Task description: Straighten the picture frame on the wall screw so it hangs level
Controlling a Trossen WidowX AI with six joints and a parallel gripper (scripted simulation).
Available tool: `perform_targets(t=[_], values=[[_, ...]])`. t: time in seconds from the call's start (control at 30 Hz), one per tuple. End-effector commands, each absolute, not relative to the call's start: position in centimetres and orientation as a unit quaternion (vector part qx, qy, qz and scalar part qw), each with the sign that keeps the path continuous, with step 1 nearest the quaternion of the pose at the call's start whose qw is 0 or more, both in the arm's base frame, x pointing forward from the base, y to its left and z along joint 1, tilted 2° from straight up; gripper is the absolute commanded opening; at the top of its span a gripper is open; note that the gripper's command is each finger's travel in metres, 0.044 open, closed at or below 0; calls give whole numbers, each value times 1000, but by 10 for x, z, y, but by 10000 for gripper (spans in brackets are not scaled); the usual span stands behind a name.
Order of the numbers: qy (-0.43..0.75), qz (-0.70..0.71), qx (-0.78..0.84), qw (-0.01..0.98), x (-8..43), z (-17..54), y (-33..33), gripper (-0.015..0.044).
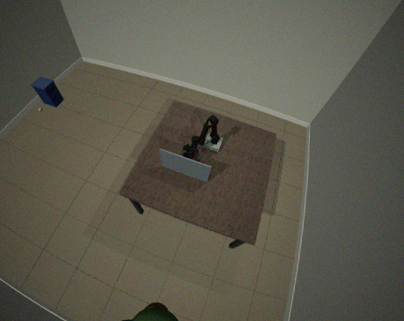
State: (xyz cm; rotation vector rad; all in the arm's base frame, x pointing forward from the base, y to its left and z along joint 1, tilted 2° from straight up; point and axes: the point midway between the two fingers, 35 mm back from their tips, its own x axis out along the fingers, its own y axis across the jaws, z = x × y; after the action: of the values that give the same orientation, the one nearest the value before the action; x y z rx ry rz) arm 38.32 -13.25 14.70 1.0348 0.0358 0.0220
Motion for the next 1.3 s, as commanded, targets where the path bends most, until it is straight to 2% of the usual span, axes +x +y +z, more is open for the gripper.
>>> perform_targets(t=[0.0, 1.27], values=[[15, 11, 496, 868, 383, 150, -131, 0], [15, 11, 496, 868, 383, 153, -130, 0]])
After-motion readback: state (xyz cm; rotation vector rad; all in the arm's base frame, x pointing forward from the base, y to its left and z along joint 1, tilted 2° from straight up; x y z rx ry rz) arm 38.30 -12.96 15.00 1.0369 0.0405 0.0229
